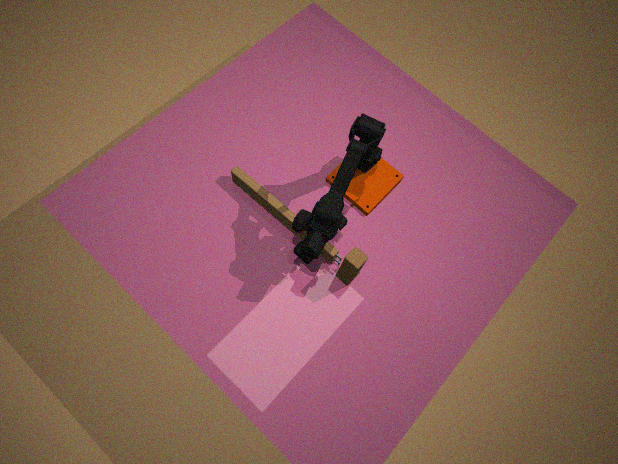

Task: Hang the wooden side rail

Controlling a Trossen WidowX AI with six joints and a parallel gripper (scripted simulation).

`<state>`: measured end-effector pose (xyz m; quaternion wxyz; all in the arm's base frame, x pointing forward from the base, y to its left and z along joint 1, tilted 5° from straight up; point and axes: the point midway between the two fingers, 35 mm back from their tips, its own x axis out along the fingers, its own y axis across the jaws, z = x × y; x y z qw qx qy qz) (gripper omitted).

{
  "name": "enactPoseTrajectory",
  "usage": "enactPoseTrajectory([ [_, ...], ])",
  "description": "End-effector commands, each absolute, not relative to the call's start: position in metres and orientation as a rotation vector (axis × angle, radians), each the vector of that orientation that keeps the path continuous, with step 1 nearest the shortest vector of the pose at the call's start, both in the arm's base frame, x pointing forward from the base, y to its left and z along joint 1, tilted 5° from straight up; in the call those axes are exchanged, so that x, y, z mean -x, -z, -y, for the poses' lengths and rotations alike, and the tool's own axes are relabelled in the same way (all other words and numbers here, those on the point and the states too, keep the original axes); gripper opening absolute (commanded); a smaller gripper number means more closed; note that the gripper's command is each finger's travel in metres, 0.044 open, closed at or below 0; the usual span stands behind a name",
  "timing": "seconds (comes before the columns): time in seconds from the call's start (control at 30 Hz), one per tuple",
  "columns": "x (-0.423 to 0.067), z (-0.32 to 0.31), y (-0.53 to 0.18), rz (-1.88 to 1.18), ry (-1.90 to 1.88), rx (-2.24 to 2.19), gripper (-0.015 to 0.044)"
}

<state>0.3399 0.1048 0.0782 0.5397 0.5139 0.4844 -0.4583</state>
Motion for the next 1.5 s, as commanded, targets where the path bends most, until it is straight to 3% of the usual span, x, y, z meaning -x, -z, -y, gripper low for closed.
enactPoseTrajectory([
  [0.0,-0.3416,-0.1061,-0.0805,-1.149,1.086,-1.228,0.0],
  [1.47,-0.3411,-0.1103,-0.0804,-1.149,1.086,-1.228,0.0],
])
